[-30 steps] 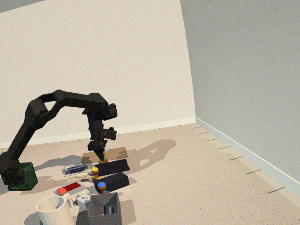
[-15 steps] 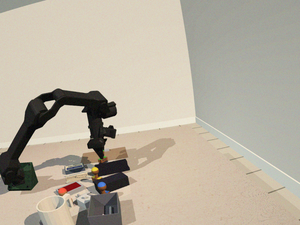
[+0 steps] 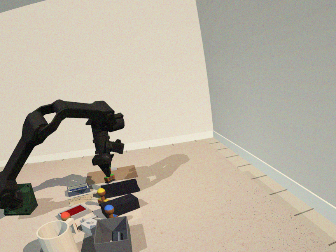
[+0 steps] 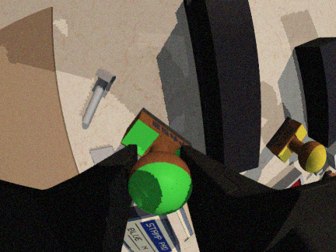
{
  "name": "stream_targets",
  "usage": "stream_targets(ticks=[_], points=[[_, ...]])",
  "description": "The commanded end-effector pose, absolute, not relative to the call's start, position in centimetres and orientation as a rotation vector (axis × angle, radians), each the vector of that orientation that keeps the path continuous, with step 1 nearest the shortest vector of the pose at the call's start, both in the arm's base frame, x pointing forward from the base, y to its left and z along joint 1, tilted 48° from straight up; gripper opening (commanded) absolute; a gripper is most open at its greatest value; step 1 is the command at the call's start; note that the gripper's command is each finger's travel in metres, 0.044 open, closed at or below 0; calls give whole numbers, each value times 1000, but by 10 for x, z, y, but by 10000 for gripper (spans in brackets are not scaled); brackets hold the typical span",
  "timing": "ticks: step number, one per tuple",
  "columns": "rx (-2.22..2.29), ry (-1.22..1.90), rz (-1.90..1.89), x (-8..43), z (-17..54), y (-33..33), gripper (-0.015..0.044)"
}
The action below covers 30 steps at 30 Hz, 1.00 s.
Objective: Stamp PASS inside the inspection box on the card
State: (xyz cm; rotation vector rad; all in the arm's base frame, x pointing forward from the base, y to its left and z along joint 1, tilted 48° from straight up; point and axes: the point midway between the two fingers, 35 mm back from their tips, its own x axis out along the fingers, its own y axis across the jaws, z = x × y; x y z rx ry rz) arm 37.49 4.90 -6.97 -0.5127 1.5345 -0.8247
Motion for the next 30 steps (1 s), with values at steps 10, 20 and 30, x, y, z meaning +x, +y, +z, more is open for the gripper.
stream_targets(ticks=[10, 20, 30], points=[[-513, 1531, -826, 376, -66, 56, 0], [-515, 1529, -827, 376, -63, 59, 0], [-517, 1528, -828, 377, -60, 63, 0]])
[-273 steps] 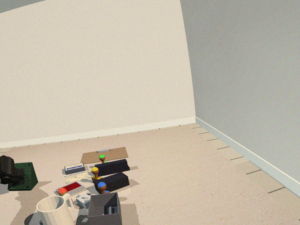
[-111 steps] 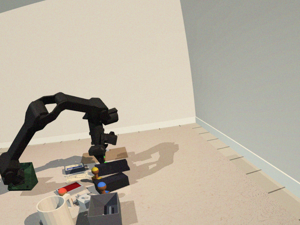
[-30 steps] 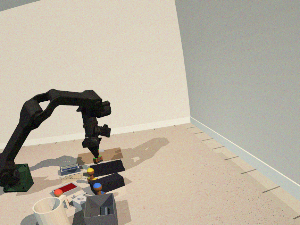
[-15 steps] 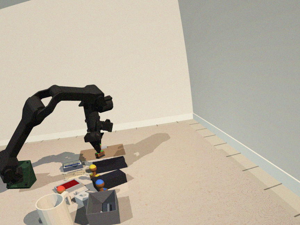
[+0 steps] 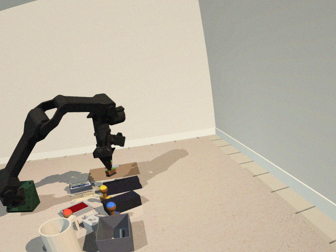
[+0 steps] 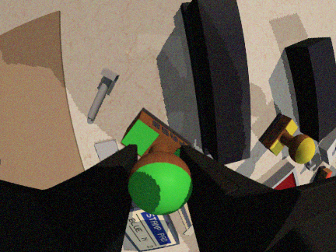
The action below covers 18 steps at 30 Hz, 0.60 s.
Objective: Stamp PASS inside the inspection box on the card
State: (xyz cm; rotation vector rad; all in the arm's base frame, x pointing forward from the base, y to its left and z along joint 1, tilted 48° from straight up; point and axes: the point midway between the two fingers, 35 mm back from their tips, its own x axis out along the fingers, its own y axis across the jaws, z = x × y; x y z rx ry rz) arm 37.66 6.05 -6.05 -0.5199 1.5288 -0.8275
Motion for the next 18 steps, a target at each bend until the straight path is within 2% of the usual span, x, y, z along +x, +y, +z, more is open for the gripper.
stream_targets(ticks=[1, 18], points=[[-518, 1527, -828, 377, -59, 64, 0], [-522, 1524, -829, 377, -54, 70, 0]])
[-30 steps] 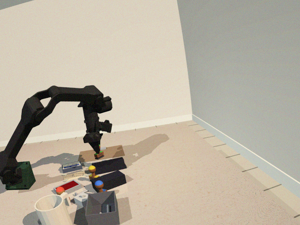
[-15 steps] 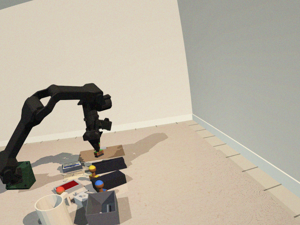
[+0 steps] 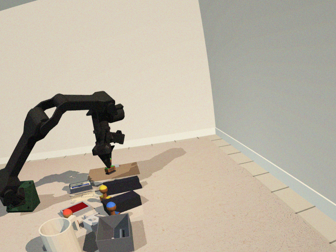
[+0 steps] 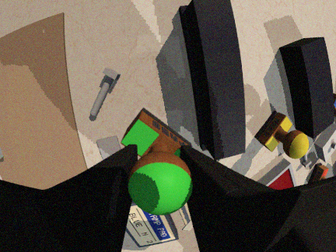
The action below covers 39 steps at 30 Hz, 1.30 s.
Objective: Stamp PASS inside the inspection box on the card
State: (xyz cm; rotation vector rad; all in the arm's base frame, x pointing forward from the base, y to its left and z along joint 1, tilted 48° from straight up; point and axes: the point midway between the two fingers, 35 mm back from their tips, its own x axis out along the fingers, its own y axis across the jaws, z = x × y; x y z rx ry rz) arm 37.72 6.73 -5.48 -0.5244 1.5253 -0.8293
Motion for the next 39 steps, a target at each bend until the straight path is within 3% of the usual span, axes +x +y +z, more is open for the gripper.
stream_targets(ticks=[1, 18, 39], points=[[-522, 1524, -830, 377, -54, 70, 0], [-526, 1521, -831, 377, -46, 75, 0], [-531, 1524, -832, 334, 28, 34, 0]])
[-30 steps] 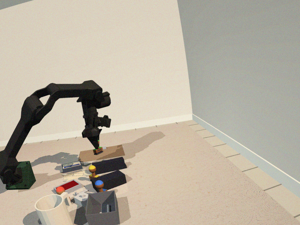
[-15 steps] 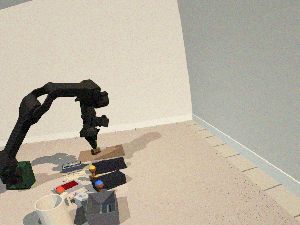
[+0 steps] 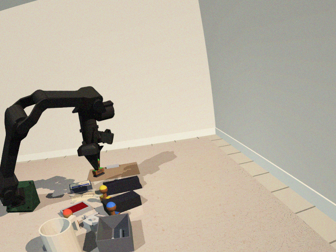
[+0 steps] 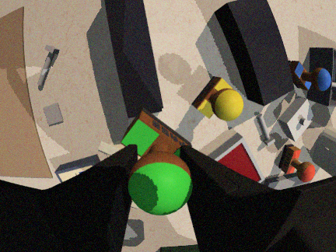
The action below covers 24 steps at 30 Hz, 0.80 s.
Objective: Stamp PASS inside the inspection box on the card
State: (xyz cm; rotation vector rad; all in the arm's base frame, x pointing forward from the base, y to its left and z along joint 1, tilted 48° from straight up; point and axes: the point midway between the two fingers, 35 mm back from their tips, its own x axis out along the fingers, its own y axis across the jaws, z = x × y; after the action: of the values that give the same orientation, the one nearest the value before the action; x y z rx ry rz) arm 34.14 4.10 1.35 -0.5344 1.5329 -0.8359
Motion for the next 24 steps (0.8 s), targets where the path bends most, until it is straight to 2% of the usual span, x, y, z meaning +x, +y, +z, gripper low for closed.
stream_targets(ticks=[1, 24], points=[[-532, 1524, -832, 331, 31, 32, 0], [-539, 1529, -836, 255, 82, -17, 0]])
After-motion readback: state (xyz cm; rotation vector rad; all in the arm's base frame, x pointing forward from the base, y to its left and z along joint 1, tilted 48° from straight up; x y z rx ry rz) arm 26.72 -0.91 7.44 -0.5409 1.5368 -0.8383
